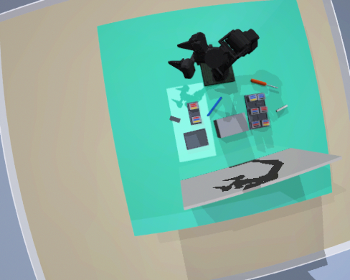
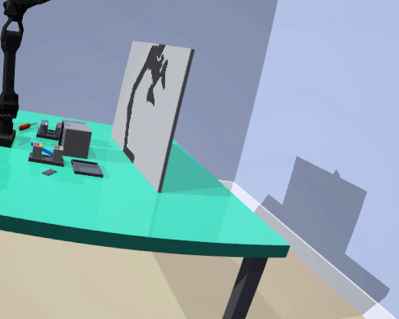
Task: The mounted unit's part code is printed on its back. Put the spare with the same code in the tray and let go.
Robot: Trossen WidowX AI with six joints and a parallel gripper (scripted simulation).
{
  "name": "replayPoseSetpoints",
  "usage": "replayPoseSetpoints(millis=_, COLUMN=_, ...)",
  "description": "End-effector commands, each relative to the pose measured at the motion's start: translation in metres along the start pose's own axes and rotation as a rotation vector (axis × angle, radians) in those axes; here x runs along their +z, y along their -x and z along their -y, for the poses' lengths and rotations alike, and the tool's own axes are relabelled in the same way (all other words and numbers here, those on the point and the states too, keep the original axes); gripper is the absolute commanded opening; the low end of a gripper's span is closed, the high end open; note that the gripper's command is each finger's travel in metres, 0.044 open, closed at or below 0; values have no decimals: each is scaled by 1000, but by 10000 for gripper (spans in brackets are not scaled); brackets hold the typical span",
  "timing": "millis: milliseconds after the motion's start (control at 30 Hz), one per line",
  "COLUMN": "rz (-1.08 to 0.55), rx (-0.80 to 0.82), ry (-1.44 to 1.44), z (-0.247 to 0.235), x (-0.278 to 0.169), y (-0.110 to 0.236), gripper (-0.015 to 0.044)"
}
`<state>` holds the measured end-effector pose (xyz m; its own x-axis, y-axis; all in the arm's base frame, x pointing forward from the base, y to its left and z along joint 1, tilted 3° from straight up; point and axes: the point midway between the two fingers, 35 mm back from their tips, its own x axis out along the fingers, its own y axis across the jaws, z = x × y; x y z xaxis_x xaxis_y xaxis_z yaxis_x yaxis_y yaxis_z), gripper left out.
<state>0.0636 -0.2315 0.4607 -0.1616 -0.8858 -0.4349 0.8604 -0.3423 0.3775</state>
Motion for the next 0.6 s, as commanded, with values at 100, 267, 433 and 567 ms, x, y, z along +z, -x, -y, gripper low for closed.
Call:
replayPoseSetpoints(millis=100, rz=-244, rx=194, ry=363, z=-66, x=-79, y=-1, gripper=440)
replayPoseSetpoints(millis=267, rz=-382, rx=323, ry=612, z=-101, x=-141, y=13, gripper=440)
replayPoseSetpoints(millis=433, rz=-496, rx=453, ry=842, z=-124, x=-205, y=39, gripper=440)
replayPoseSetpoints(millis=567, rz=-588, rx=551, ry=1047, z=-132, x=-252, y=62, gripper=440)
